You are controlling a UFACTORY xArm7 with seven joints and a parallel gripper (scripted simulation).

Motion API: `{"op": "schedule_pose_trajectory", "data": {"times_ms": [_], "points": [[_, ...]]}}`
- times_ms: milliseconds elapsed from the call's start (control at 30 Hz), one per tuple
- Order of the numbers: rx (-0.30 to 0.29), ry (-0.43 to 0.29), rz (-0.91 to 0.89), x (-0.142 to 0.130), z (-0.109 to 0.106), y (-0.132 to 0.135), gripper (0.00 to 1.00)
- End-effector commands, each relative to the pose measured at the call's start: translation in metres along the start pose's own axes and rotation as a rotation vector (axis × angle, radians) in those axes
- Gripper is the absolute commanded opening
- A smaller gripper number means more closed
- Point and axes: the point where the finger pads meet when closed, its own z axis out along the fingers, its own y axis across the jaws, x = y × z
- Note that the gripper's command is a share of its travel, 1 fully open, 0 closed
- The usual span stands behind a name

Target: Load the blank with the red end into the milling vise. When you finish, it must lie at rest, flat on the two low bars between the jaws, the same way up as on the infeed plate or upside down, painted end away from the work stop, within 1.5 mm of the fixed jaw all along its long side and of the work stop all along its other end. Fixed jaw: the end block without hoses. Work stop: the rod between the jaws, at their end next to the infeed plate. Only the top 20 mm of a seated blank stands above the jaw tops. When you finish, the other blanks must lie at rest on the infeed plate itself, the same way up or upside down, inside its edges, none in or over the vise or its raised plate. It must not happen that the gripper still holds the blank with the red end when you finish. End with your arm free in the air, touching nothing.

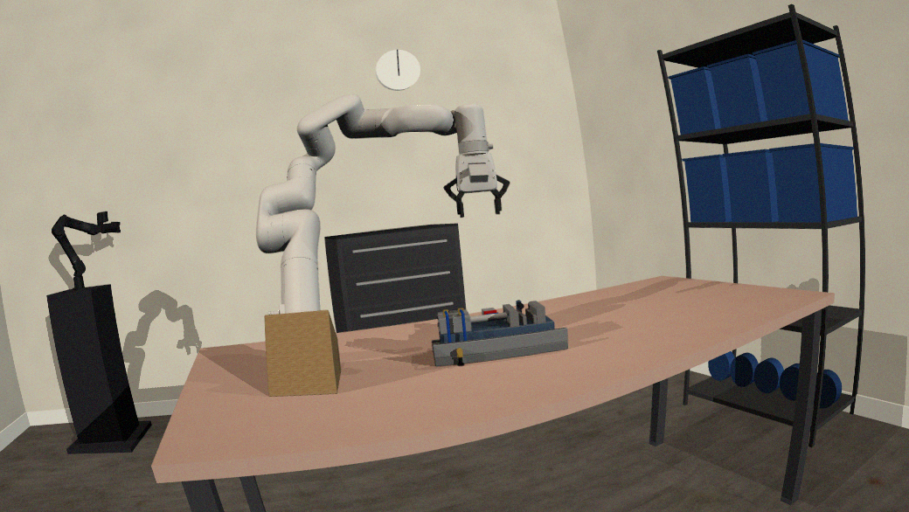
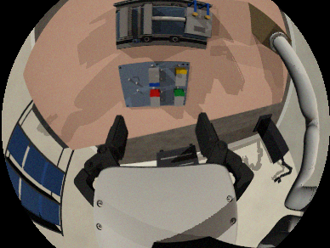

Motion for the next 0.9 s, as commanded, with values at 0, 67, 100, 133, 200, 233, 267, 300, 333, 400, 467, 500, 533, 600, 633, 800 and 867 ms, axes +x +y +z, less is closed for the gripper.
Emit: {"op": "schedule_pose_trajectory", "data": {"times_ms": [0,67,100,133,200,233,267,300,333,400,467,500,533,600,633,800,867], "points": [[0.005,0.0,0.001,0.0005,-0.0019,-0.0007,1.0],[0.005,0.0,0.001,0.0005,-0.0019,-0.0007,1.0],[0.005,0.0,0.001,0.0003,-0.0019,-0.0007,1.0],[0.005,0.0,0.001,0.0,-0.0019,-0.0006,1.0],[0.005,0.0,0.001,-0.0005,-0.0019,-0.0005,1.0],[0.005,0.0,0.001,-0.0008,-0.002,-0.0004,1.0],[0.005,0.0,0.001,-0.0011,-0.002,-0.0003,1.0],[0.005,0.0,0.001,-0.0013,-0.002,-0.0003,1.0],[0.005,0.0,0.001,-0.0016,-0.002,-0.0002,1.0],[0.005,-0.001,0.001,-0.0021,-0.002,-0.0001,1.0],[0.005,-0.001,0.001,-0.0021,-0.002,-0.0001,1.0],[0.005,-0.001,0.001,-0.0021,-0.002,-0.0001,1.0],[0.005,-0.001,0.001,-0.0021,-0.002,-0.0001,1.0],[0.005,-0.001,0.001,-0.0021,-0.002,-0.0001,1.0],[0.005,-0.001,0.001,-0.0021,-0.002,-0.0001,1.0],[0.005,0.0,0.001,-0.0021,-0.002,-0.0001,1.0],[0.005,0.0,0.001,-0.0021,-0.002,-0.0001,1.0]]}}
